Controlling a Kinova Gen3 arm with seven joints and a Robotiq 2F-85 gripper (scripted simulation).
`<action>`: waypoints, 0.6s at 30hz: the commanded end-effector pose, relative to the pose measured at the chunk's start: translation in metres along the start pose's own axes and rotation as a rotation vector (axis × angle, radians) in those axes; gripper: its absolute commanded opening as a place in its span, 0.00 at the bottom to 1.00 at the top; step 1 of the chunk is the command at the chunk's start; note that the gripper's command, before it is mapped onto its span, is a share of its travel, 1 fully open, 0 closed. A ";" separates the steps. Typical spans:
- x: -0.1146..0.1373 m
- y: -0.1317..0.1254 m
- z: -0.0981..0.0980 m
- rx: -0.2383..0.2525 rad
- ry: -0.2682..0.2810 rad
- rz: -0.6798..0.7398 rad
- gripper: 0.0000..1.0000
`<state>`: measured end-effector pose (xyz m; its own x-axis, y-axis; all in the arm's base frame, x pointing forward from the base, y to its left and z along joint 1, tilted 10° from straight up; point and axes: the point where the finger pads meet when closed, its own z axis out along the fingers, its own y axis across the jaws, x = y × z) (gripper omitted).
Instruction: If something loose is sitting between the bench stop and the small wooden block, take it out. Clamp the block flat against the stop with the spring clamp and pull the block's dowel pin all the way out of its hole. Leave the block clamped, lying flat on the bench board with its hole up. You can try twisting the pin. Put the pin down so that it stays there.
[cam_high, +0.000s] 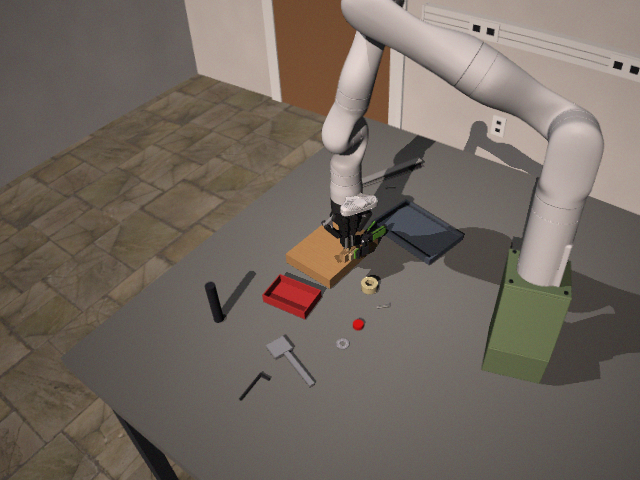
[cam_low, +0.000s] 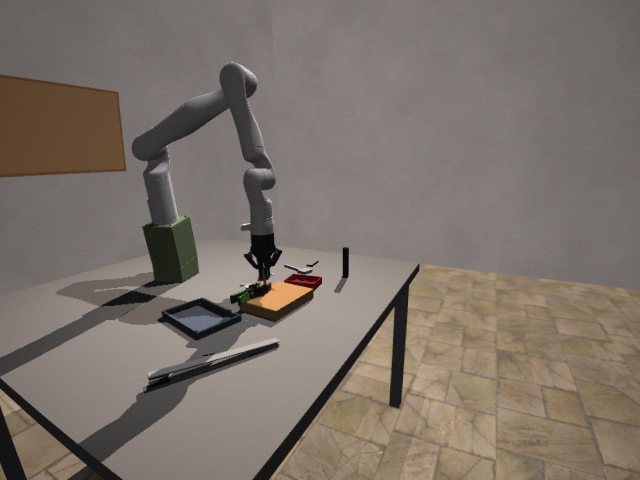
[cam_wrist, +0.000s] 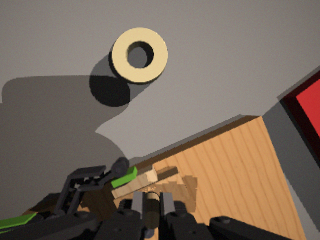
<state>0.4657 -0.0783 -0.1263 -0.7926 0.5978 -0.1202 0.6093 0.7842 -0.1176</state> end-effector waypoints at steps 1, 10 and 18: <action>-0.001 0.001 -0.001 -0.003 -0.002 -0.058 0.10; -0.001 0.001 -0.002 -0.003 -0.002 -0.163 0.10; -0.001 0.001 -0.002 -0.003 -0.003 -0.283 0.10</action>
<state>0.4657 -0.0782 -0.1259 -0.9147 0.3943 -0.0890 0.4035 0.9038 -0.1427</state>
